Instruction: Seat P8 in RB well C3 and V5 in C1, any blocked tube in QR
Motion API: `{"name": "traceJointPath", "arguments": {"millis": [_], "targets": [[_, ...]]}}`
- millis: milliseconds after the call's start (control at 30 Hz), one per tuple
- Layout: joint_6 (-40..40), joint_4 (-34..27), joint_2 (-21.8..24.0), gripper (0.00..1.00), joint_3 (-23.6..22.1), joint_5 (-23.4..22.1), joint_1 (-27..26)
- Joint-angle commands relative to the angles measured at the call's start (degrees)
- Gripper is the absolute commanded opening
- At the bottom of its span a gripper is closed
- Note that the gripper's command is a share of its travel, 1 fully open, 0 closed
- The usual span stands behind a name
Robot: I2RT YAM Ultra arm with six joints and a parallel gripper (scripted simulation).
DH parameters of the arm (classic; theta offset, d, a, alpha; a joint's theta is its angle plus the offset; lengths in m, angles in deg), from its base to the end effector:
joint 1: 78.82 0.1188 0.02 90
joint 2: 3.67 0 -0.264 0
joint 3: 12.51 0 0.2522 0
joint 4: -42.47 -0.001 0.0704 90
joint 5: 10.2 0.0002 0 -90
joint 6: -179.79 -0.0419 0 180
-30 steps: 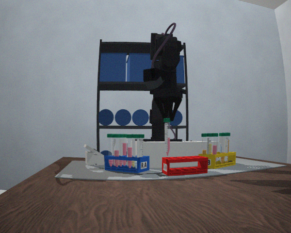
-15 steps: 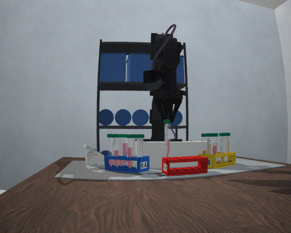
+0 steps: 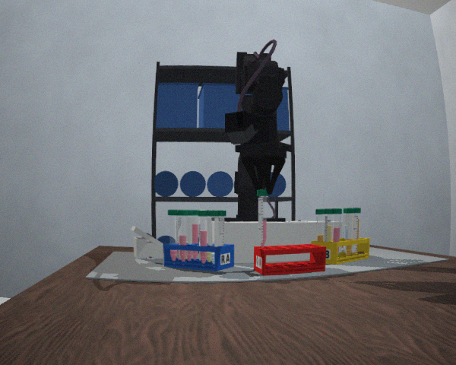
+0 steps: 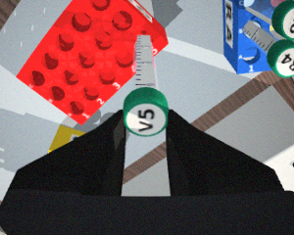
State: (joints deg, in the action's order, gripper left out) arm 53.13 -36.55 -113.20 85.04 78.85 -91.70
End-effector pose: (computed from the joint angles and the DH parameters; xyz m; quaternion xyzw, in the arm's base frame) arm 0.3443 -0.0770 0.2030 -0.4190 -0.9079 -0.0063 0.0102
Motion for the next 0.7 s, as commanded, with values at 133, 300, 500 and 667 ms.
{"name": "traceJointPath", "arguments": {"millis": [133, 300, 500, 667], "targets": [[-0.45, 1.28, -0.92, 0.00, 0.02, -0.11, 0.56], [-0.54, 1.74, -1.00, 0.00, -1.50, -0.11, 0.52], [-0.59, 2.36, -0.95, 0.00, -1.84, -0.12, 0.73], [-0.64, 2.80, -1.52, 0.00, -1.61, -0.12, 0.88]]}}
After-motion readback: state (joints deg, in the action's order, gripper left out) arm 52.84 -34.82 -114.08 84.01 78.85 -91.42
